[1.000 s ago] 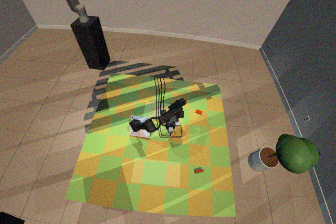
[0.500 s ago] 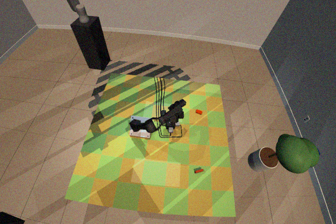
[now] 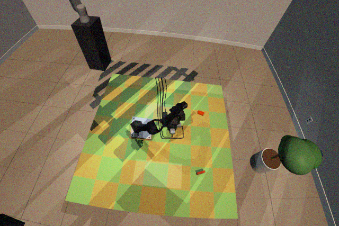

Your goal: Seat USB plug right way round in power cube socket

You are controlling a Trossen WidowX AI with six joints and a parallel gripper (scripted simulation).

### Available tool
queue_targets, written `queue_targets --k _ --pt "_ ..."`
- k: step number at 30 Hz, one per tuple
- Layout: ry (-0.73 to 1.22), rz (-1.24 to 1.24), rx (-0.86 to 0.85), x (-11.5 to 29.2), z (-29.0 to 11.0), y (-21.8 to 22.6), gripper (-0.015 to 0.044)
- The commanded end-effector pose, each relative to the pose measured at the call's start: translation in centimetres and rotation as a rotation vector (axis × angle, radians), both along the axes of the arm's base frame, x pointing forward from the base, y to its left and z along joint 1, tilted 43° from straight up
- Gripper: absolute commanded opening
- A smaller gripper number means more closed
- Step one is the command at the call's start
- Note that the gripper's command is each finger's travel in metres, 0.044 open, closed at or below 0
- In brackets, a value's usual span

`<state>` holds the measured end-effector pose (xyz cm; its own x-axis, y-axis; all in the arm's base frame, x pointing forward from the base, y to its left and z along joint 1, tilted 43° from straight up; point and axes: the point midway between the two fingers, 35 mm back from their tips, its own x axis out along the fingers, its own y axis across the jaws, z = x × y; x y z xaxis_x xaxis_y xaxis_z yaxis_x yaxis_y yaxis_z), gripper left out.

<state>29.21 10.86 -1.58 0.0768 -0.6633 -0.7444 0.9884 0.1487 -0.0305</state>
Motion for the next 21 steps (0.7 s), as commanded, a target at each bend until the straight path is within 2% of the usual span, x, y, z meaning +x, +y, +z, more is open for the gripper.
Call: queue_targets --k 1,8,21 --pt "0.008 0.001 -0.007 -0.05 -0.43 -0.49 0.044" --pt "0.008 0.001 -0.007 -0.05 -0.48 -0.53 0.044" --pt "0.003 -0.002 -0.002 -0.03 -0.34 -0.39 0.0099"
